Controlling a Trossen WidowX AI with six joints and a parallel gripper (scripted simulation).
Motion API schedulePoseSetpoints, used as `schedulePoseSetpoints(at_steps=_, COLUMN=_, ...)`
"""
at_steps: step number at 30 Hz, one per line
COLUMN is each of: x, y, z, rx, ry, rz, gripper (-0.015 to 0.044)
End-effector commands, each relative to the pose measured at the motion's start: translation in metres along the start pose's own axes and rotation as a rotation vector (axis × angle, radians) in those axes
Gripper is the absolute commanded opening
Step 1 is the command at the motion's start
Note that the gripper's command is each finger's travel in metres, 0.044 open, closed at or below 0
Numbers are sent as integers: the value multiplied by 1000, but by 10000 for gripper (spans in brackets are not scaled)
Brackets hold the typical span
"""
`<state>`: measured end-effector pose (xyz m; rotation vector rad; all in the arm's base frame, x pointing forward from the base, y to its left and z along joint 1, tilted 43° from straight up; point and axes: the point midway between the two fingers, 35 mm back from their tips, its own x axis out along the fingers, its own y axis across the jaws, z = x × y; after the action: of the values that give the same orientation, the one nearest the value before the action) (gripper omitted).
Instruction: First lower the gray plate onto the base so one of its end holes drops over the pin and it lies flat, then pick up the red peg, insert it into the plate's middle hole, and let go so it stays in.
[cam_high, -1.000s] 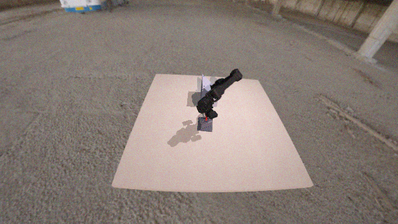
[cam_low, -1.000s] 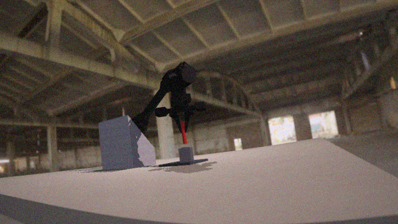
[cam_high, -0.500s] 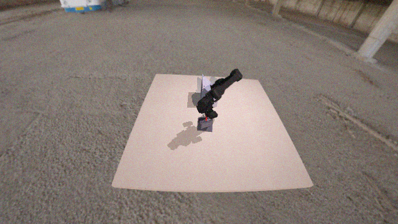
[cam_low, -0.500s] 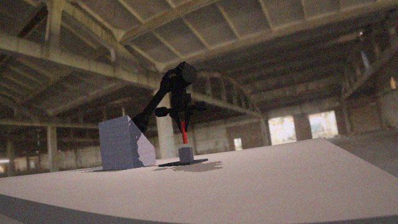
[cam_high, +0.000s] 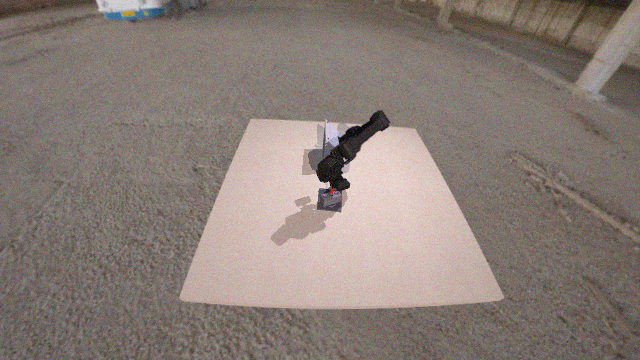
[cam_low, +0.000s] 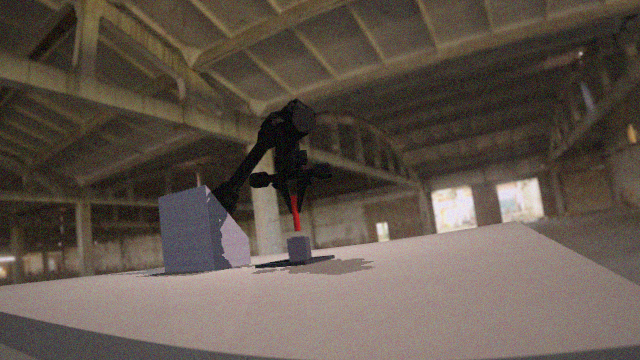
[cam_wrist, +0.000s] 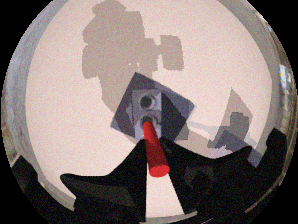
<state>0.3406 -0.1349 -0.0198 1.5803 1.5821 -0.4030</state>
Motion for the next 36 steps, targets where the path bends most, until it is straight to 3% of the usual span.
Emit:
schedulePoseSetpoints(at_steps=1, x=0, y=0, z=0, rx=0, ry=0, rz=0, gripper=0)
schedulePoseSetpoints(at_steps=36, x=16, y=-1, z=0, rx=-8, ry=-4, rz=-2, gripper=0)
